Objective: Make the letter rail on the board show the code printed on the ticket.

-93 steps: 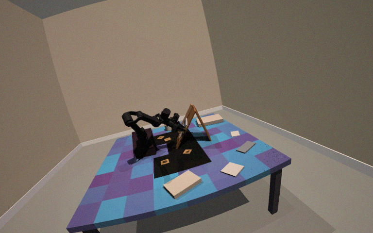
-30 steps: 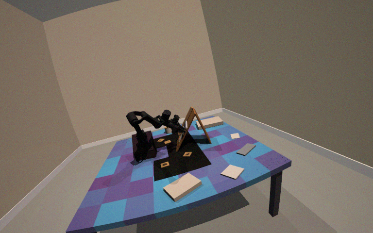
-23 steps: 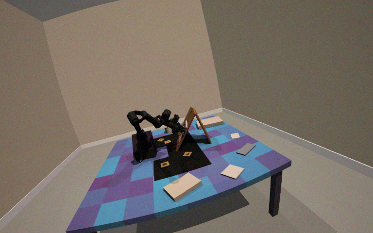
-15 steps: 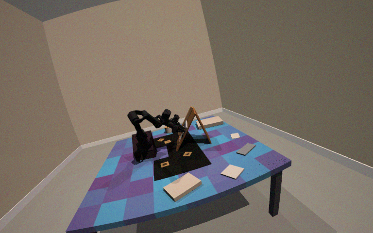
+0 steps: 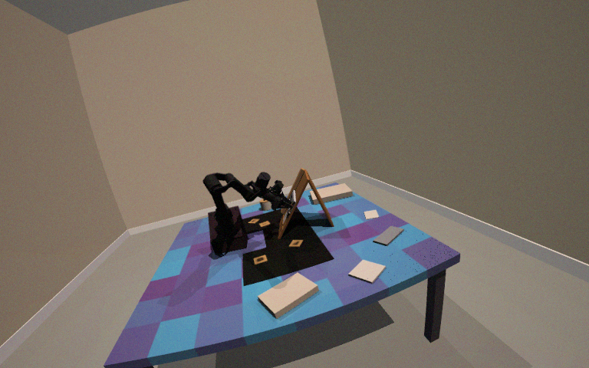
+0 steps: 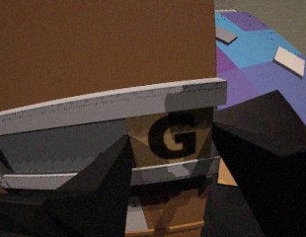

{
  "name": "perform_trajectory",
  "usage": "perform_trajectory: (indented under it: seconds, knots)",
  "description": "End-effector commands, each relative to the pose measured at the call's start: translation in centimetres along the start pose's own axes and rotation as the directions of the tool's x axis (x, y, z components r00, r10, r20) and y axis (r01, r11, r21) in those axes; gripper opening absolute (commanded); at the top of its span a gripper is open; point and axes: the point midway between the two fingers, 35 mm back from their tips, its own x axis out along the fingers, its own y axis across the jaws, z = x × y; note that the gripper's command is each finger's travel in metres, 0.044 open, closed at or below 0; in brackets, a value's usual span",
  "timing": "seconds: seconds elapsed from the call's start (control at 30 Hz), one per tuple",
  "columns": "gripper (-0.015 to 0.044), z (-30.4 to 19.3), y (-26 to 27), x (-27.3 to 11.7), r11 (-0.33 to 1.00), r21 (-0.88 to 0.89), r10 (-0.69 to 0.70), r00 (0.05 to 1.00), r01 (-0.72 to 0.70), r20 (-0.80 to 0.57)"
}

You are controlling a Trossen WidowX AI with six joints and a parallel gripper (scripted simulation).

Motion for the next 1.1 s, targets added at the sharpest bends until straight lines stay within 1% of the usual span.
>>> perform_trajectory:
  seconds: [0.0, 1.07]
  knots:
    - [0.0, 0.0, 0.3, 0.0, 1.0, 0.006, -0.002, 1.0, 0.002, 0.0]
    - [0.0, 0.1, 1.9, 0.0, 1.0, 0.006, -0.002, 1.0, 0.002, 0.0]
